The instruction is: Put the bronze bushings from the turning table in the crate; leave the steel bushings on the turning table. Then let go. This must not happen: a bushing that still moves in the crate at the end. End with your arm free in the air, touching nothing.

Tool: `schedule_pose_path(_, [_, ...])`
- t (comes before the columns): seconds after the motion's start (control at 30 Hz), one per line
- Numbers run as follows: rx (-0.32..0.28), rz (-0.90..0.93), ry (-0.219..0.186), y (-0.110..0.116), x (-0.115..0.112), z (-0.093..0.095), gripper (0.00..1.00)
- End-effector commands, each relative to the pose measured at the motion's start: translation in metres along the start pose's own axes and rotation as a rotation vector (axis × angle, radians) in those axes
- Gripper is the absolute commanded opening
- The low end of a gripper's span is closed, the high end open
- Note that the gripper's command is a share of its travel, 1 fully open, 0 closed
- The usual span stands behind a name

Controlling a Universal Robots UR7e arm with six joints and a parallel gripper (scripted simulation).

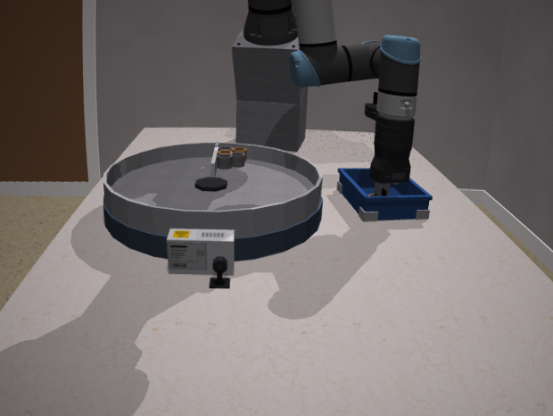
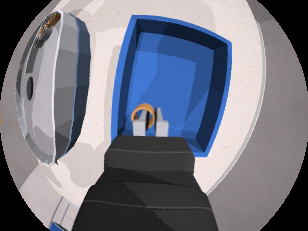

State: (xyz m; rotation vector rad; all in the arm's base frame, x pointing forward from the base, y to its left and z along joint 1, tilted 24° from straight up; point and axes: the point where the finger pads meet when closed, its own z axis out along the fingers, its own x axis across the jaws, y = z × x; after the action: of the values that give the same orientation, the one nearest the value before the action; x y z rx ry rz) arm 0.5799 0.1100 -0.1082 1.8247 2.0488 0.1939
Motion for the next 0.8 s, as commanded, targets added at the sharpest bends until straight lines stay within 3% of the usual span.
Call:
schedule_pose_path(0.0, [-0.002, 0.0, 0.0, 0.0007, 0.0001, 0.0004, 0.0])
schedule_pose_path(0.7, [-0.003, 0.0, 0.0, 0.0007, 0.0001, 0.0039, 0.0])
schedule_pose_path(0.73, [-0.003, 0.0, 0.0, 0.0007, 0.0001, 0.0038, 0.42])
schedule_pose_path(0.77, [-0.003, 0.0, 0.0, 0.0007, 0.0001, 0.0038, 0.42])
